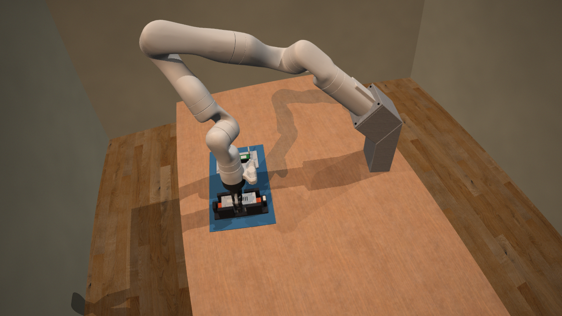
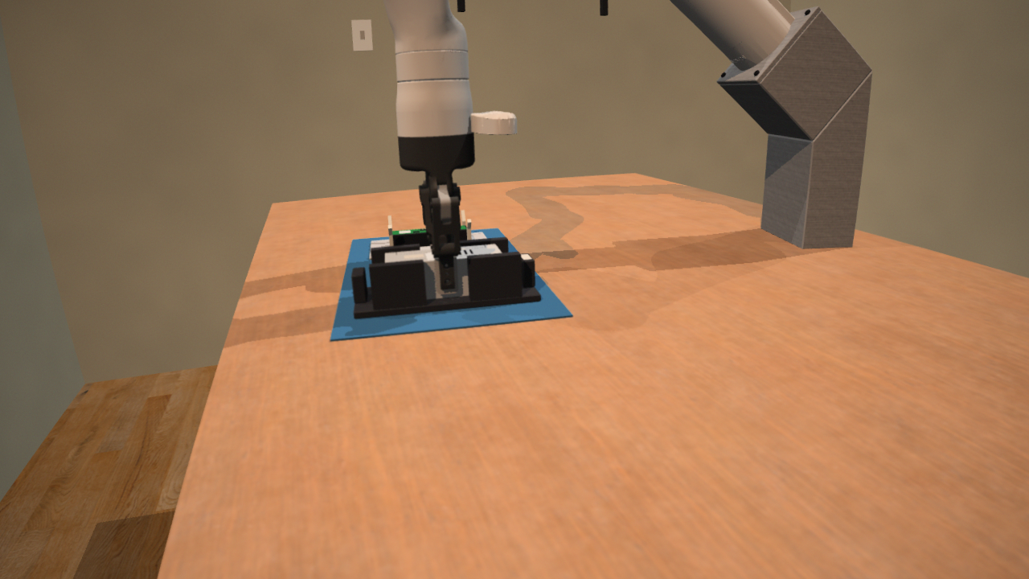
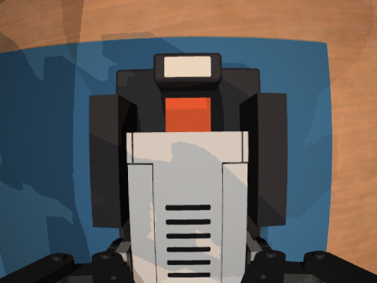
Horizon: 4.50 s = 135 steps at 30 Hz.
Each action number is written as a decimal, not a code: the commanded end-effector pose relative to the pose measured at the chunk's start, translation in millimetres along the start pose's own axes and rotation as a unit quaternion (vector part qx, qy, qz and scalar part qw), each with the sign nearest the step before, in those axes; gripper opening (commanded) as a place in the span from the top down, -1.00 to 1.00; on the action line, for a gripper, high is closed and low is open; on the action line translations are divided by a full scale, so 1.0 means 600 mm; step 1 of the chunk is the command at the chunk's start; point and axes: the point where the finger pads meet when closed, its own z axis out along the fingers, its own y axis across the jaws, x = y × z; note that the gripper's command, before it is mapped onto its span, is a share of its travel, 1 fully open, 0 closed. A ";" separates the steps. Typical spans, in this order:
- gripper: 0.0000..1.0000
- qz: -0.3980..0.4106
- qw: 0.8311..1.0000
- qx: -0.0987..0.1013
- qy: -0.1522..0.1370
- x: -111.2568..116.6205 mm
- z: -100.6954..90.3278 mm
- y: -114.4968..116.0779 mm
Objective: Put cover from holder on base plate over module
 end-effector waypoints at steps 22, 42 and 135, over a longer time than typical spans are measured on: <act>1.00 0.000 1.000 -0.001 0.000 0.000 -0.001 0.001; 1.00 0.000 1.000 -0.001 0.000 0.000 -0.026 0.001; -1.00 -0.002 1.000 0.002 0.003 0.005 -0.097 -0.001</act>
